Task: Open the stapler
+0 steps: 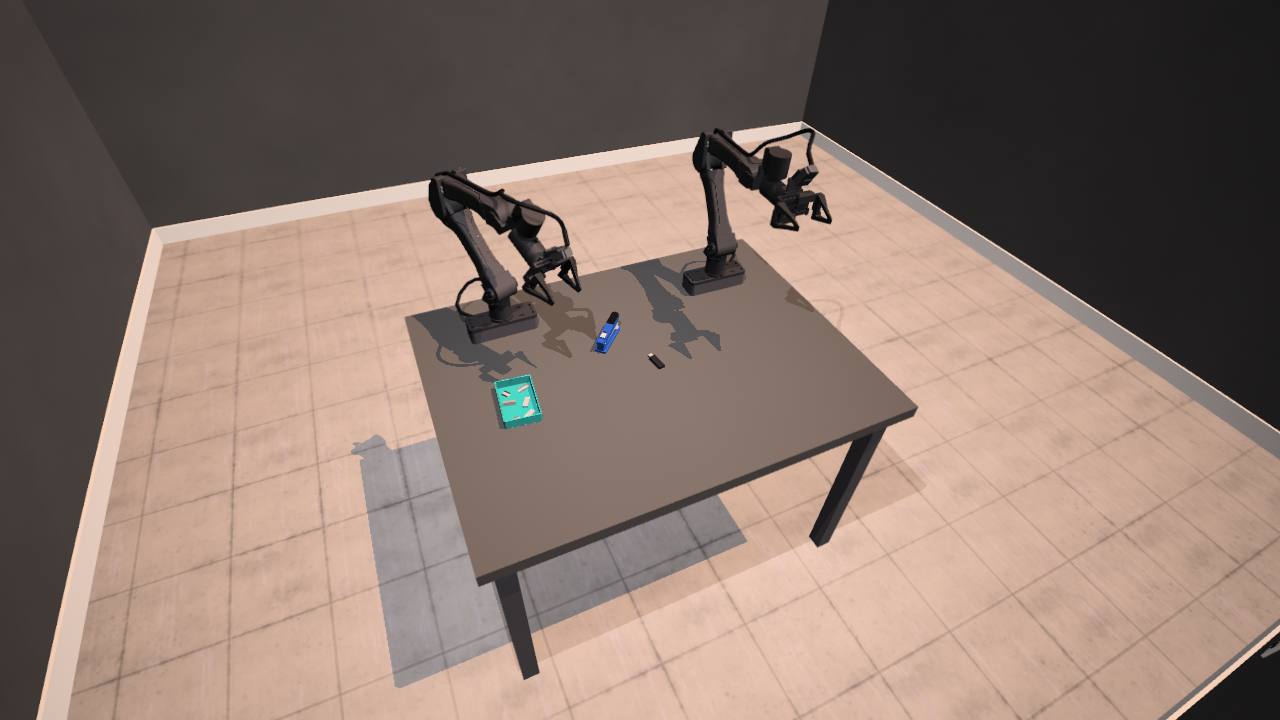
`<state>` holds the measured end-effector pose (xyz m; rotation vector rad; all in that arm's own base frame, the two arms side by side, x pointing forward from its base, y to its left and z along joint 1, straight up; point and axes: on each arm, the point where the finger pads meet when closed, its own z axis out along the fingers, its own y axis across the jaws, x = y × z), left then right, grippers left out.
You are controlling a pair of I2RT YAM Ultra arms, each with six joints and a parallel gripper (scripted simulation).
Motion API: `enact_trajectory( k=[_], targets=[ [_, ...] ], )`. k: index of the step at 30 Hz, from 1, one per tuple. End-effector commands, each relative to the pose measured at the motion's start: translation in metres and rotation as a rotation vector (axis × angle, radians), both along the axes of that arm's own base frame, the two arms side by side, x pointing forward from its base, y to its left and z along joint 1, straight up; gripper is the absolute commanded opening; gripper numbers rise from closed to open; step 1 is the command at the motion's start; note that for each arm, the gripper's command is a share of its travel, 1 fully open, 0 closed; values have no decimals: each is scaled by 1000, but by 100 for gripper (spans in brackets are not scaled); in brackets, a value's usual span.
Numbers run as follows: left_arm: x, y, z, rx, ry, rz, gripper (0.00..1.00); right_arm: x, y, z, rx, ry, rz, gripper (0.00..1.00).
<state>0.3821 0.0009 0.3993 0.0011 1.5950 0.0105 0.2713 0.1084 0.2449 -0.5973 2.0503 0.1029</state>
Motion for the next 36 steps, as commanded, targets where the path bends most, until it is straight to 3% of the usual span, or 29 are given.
enact_trajectory(
  k=[1,13,24,31,33,35,36],
  targets=[
    [-2,2,17,-7,-46,0,100,-22,-4,-26,-54,99,-36,100],
    [-2,2,17,-7,-46,0,100,-110,112,-119,-187,390,396,100],
    [-2,2,17,-7,-46,0,100,-129,128,-144,-267,463,467,100],
    [-2,2,17,-7,-46,0,100,-129,127,-144,-273,458,471,100],
    [-2,2,17,-7,-46,0,100,-127,126,-144,-259,467,438,77],
    [-2,2,17,-7,-46,0,100,-127,126,-144,-259,467,438,77],
    [-2,2,17,-7,-46,0,100,-125,128,-140,-242,466,418,66]
  ],
)
